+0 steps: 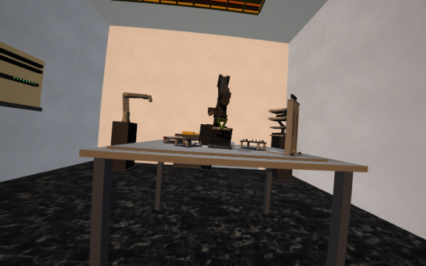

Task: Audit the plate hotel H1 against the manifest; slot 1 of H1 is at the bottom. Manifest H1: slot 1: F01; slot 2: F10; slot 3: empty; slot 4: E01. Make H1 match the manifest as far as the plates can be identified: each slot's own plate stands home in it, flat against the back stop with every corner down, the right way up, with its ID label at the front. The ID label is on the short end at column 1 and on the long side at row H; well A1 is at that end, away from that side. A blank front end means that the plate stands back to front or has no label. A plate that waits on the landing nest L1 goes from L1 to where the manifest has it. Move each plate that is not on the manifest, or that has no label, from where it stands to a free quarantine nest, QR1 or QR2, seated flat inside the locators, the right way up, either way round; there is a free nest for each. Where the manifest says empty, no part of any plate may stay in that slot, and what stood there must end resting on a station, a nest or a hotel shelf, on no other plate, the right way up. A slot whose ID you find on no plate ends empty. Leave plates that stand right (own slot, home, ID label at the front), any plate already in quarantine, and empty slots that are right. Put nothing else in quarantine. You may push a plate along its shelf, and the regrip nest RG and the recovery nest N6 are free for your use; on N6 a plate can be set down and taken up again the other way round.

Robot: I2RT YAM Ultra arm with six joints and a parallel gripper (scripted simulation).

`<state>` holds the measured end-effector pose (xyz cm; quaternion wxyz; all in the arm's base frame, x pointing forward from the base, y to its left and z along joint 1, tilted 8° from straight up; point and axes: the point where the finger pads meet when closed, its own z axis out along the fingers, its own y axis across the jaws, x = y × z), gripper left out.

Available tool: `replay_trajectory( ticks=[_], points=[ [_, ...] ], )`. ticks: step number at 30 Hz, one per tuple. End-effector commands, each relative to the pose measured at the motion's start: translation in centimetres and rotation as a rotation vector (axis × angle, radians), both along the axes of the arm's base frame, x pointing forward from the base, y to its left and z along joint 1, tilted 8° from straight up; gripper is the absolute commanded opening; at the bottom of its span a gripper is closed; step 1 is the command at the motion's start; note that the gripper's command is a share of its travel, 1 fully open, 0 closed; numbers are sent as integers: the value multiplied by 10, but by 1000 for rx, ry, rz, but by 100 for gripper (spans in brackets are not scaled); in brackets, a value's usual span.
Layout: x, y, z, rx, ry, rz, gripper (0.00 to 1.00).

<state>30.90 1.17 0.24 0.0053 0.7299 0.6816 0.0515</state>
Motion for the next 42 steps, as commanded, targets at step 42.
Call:
replay_trajectory(
  ticks=[42],
  points=[
    [15, 2, -45, -6, -46, -4, 86]
  ],
)
